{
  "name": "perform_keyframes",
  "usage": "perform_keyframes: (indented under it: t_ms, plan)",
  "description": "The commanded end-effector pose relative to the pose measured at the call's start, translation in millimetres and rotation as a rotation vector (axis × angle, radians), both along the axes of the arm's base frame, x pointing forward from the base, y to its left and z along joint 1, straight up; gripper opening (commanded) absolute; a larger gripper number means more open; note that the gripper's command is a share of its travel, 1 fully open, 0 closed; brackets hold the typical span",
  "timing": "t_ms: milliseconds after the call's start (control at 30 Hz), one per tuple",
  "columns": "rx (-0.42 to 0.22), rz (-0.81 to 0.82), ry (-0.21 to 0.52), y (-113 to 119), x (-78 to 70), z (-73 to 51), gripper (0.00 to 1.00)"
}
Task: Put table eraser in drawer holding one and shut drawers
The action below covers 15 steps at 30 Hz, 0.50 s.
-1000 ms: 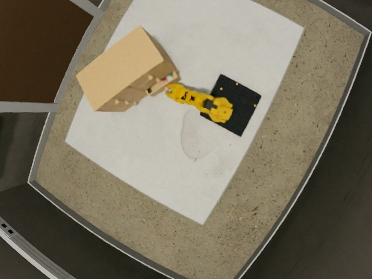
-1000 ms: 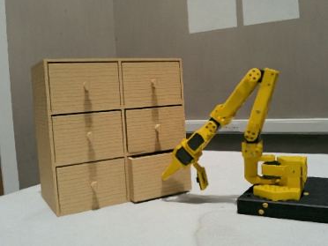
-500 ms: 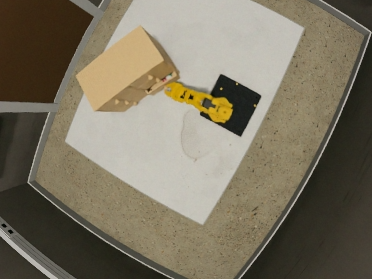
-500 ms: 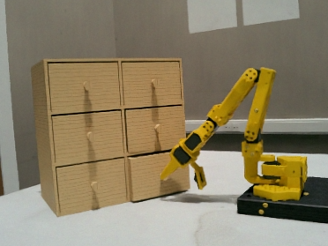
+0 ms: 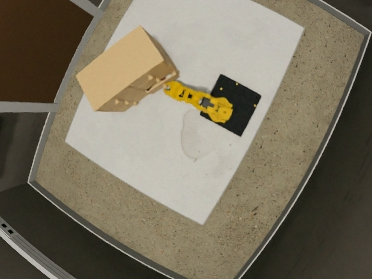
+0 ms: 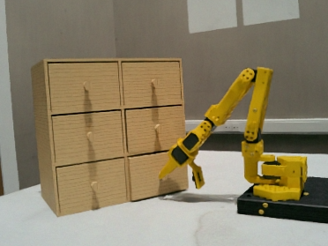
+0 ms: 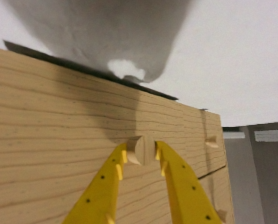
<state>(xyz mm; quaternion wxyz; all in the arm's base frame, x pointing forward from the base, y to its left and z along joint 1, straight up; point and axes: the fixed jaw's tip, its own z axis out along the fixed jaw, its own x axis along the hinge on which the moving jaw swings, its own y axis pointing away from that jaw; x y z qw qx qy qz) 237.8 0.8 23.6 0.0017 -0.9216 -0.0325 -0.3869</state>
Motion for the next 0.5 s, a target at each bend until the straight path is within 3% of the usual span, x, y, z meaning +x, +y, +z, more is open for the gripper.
perform_keyframes:
  t_ms: [0, 467]
  plan:
    - [0.014, -0.048, -0.007, -7.6, 5.9, -0.4, 0.0]
    - [0.014, -0.063, -0.007, -11.2, 11.5, -0.4, 0.0]
